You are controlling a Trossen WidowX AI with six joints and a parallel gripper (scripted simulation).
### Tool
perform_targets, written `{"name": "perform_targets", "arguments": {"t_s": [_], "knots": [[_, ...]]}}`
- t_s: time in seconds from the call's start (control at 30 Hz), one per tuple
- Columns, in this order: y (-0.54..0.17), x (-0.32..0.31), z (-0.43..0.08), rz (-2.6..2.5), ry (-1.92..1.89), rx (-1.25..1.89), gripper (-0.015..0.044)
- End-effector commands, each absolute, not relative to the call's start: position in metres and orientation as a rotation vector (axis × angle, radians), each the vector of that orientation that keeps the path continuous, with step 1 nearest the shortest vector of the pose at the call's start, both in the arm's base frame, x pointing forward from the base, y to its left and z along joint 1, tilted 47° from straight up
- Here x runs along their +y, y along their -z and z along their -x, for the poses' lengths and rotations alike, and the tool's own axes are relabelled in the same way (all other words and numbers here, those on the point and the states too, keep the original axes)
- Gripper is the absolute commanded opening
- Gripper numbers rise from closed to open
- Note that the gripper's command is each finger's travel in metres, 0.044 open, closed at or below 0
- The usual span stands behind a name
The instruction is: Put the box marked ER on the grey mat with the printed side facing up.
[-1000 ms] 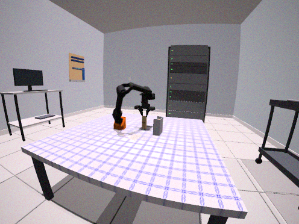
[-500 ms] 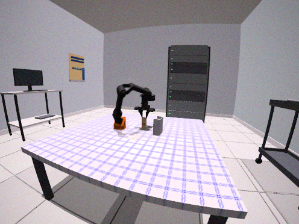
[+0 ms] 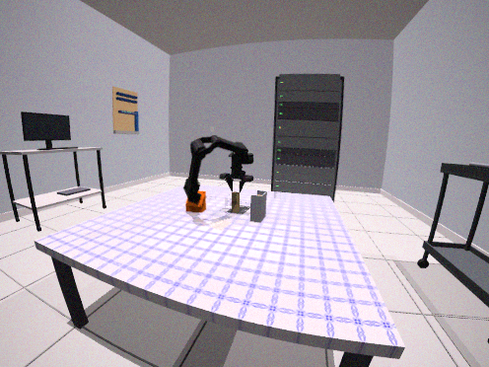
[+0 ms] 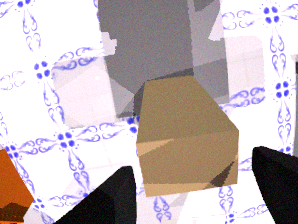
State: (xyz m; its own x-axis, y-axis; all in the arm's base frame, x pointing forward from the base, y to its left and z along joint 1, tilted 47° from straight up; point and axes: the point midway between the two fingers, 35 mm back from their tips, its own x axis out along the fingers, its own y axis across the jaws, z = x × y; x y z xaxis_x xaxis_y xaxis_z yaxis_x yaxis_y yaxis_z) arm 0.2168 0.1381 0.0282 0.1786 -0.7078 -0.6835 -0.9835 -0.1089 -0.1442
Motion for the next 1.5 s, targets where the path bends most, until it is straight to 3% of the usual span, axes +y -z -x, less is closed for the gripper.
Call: {"name": "perform_targets", "arguments": {"t_s": [0.0, 0.37, 0.8, 1.07, 1.47], "knots": [[-0.033, 0.144, -0.215, 1.879, -0.617, 1.588, 0.0235], [-0.05, 0.159, -0.202, 1.972, -0.575, 1.278, 0.0235], [-0.046, 0.158, -0.204, 1.964, -0.592, 1.327, 0.0235], [-0.065, 0.172, -0.198, 1.965, -0.588, 1.323, 0.044], [-0.069, 0.171, -0.199, 1.894, -0.711, 1.245, 0.044]]}}
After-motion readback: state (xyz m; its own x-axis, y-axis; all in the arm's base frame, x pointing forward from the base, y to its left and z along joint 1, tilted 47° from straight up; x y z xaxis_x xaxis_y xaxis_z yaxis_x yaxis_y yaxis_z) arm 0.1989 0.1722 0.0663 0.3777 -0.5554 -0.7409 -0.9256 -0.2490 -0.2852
